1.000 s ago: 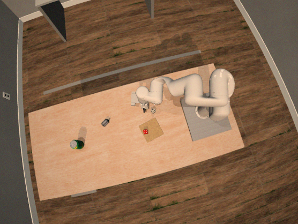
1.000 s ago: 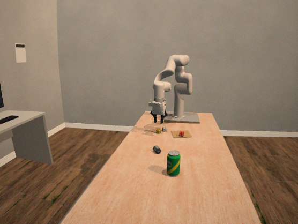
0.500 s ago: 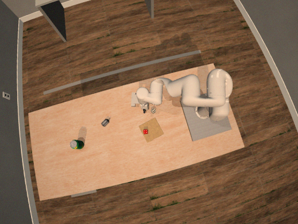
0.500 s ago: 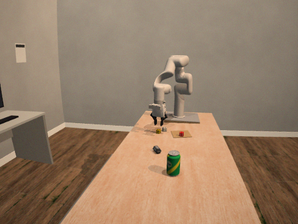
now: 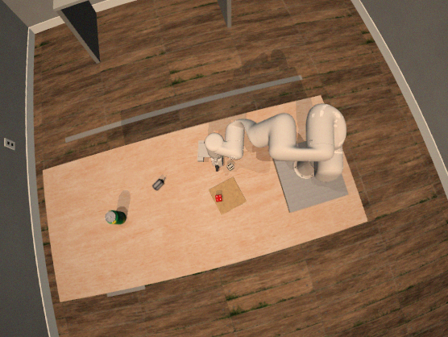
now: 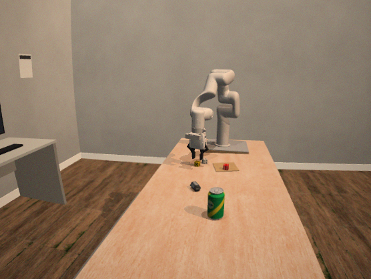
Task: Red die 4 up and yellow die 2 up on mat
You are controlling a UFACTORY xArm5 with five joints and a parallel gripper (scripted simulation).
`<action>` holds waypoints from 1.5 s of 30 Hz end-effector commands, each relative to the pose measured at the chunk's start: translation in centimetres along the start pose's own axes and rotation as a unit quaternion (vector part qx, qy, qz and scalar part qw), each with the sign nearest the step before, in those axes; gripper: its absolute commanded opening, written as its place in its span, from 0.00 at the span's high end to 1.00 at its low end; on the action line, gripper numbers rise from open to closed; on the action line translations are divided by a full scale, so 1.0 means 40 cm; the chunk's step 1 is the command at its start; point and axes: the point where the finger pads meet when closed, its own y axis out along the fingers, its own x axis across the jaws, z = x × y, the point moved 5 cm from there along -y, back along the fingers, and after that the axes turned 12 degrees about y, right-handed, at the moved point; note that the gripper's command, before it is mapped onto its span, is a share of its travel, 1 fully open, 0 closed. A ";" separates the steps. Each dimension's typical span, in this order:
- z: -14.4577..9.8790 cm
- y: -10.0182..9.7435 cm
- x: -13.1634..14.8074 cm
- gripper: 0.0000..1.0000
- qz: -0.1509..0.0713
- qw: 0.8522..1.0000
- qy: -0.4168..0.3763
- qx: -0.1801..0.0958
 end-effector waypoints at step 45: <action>0.004 0.018 -0.001 0.53 0.000 1.000 0.000 0.002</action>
